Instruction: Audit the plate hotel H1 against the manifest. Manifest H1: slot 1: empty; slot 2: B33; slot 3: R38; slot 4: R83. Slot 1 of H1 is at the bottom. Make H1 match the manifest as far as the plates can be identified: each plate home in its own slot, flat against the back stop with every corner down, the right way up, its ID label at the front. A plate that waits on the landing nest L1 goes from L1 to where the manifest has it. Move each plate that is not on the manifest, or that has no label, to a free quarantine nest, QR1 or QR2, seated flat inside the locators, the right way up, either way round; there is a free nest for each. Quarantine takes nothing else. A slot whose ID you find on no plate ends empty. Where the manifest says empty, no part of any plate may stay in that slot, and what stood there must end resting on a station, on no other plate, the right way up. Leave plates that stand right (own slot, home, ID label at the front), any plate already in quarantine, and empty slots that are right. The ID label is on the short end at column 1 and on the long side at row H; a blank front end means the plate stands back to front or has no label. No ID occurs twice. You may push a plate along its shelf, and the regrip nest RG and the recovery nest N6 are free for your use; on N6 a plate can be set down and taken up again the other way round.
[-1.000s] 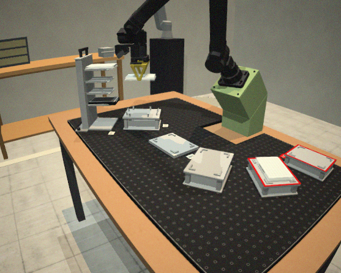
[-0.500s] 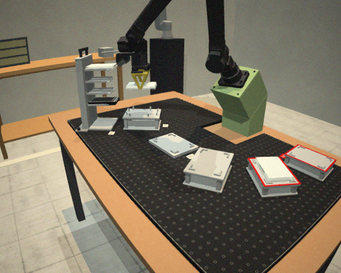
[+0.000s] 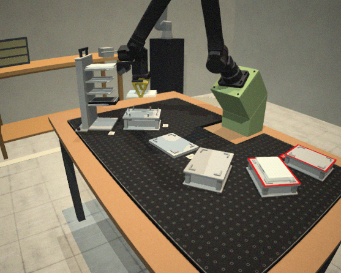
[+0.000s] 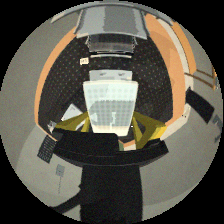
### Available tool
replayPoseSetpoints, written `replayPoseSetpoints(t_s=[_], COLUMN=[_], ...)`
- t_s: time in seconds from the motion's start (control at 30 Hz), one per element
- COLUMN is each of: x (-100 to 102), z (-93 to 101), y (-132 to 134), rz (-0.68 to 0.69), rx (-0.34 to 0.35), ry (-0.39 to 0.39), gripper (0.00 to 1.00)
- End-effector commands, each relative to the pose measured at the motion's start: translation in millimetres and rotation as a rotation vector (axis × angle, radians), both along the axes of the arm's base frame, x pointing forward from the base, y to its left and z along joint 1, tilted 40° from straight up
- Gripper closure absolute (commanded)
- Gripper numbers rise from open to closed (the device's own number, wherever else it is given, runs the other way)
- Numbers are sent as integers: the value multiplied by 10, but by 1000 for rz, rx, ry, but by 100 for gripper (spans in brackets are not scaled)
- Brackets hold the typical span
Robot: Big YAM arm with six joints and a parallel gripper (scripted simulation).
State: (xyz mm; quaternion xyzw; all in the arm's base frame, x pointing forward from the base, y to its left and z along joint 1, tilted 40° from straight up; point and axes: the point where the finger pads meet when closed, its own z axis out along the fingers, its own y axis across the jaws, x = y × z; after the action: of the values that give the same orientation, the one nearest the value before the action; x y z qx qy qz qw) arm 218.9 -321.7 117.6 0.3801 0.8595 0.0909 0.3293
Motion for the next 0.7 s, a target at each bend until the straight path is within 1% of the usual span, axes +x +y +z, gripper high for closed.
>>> replayPoseSetpoints(t_s=[0.0,0.03,0.17,0.23,0.27,0.3,0.33,0.67], x=[55,70,130,131,84,65,101,101], z=[22,-48,-118,-113,-29,-8,5,5], y=[-10,-12,-18,-17,-55,-55,-98,-100], rz=[-12,-12,-12,-12,-26,-31,-17,-17], rx=[-10,2,3,2,-20,-21,-24,-24], ry=[-11,-6,-6,-8,-16,-17,-15,-15], gripper=[14,14,14,14,14,14,14,14])
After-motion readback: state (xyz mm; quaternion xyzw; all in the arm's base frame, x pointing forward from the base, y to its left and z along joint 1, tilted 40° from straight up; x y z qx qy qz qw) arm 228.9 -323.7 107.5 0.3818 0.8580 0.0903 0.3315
